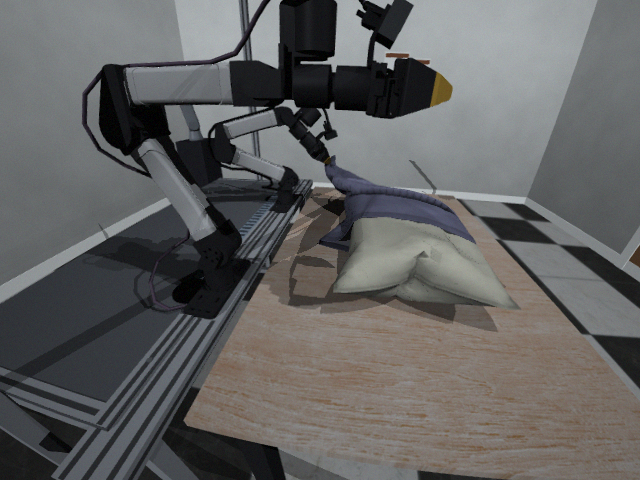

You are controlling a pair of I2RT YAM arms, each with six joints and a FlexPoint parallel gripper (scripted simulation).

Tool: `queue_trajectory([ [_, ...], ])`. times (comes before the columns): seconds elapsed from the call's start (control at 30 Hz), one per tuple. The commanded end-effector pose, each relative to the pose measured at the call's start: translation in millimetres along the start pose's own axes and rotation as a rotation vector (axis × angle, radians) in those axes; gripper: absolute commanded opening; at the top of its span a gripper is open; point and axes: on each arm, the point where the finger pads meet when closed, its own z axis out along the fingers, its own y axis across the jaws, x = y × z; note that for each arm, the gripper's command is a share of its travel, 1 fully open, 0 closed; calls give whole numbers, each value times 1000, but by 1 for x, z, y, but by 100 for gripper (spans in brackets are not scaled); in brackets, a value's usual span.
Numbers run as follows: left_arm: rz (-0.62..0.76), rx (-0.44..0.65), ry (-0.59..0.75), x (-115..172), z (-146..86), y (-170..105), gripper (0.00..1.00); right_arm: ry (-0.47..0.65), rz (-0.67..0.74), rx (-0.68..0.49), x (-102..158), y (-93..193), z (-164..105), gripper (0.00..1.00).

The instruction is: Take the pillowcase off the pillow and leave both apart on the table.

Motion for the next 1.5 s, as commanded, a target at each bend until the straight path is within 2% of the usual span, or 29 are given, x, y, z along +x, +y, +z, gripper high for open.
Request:
queue_trajectory([
  [0.0, 2, -4, -10, -5, -4, 0, 0, -20, -12, 9, -10, -2, 0, 100],
  [0.37, 13, -3, -27, -9, -4, 0, 0, -20, -12, 9, -10, -2, 0, 100],
  [0.4, 14, -2, -27, -9, -5, -1, 0, -20, -12, 9, -10, -2, 0, 45],
  [0.93, 15, 3, -9, -5, -2, -1, 0, -20, -6, 10, -10, -2, 0, 45],
  [0.97, 14, 3, -9, -5, -2, -1, 0, 21, 20, 2, 7, -4, -6, 45],
  [1.1, 9, 3, -12, -5, -2, -1, 0, 45, 46, 1, 9, -6, -8, 45],
  [1.23, 14, 3, -9, -5, -2, -1, 0, 164, 131, 16, 42, -19, -17, 45],
  [1.47, 14, 3, -9, -5, -2, -1, 0, 304, 273, 77, 78, -45, -38, 45],
])
